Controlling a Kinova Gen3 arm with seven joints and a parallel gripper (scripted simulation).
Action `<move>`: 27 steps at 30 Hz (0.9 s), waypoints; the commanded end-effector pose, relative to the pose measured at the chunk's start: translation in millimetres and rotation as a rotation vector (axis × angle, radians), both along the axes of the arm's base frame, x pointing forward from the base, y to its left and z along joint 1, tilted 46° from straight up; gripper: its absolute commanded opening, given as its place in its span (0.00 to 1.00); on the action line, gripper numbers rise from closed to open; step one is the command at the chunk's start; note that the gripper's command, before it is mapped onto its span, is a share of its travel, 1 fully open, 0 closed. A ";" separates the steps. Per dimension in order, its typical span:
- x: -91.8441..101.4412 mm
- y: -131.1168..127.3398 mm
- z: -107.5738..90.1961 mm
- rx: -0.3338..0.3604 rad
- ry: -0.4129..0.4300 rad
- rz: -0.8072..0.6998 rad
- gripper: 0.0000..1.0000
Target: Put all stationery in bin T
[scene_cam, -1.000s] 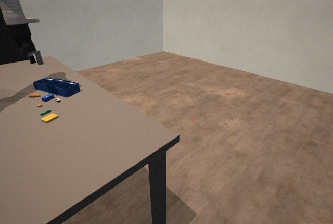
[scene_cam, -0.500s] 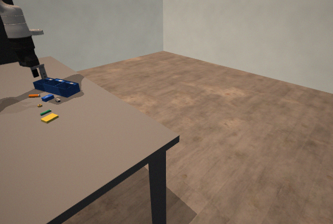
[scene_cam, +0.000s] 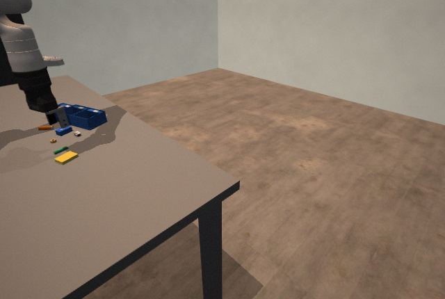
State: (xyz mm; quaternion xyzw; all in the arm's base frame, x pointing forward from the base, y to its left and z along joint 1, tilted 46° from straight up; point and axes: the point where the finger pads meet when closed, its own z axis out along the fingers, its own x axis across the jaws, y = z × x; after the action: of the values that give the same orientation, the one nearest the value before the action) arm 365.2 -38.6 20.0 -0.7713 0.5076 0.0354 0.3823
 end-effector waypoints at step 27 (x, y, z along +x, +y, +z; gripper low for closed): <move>1.3 -23.9 -51.3 0.018 0.022 -0.021 1.00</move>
State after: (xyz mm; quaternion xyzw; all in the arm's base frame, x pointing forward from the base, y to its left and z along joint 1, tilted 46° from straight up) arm 364.2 -63.5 -32.7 -0.7642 0.5162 0.0450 0.3841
